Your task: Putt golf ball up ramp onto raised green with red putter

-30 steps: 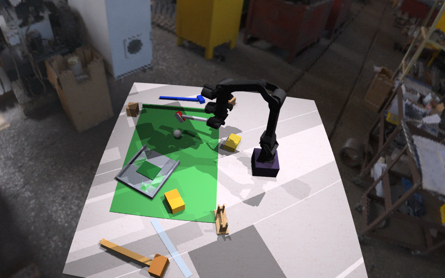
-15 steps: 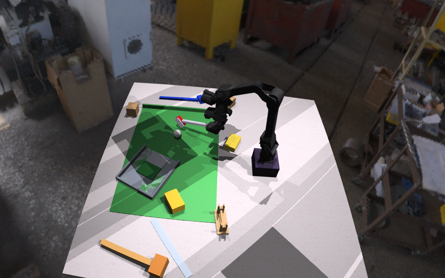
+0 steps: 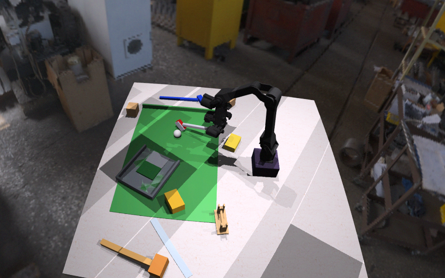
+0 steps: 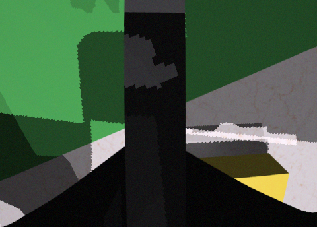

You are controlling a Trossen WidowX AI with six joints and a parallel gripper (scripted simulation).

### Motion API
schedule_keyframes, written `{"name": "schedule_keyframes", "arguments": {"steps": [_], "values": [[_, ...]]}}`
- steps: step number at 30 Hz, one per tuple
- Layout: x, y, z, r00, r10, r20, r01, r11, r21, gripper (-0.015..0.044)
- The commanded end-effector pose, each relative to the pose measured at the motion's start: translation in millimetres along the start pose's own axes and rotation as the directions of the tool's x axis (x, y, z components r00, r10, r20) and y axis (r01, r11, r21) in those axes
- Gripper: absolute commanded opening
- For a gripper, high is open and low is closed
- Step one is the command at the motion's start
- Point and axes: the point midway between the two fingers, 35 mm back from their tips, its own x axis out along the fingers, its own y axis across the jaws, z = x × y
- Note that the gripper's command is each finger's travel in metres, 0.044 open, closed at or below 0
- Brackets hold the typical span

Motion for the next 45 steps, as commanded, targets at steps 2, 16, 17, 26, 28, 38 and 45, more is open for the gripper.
{"name": "schedule_keyframes", "arguments": {"steps": [2,16,17,26,28,38,45], "values": [[-0.9,0.0,0.2,1.0,0.0,0.001,0.0,1.0,0.0,0.0],[1.1,-23.9,0.9,1.0,-0.005,0.007,0.005,1.0,0.003,0.0],[1.4,-27.7,0.9,1.0,-0.006,0.007,0.006,1.0,0.004,0.0],[2.4,-28.1,-1.0,1.0,-0.002,0.001,0.002,1.0,0.01,0.0],[2.3,-19.6,1.1,1.0,-0.002,0.002,0.002,1.0,0.01,0.0],[2.0,106.2,1.6,1.0,0.004,0.008,-0.004,1.0,0.004,0.0],[-3.5,108.6,1.6,1.0,0.004,0.008,-0.005,1.0,0.004,0.0]]}}
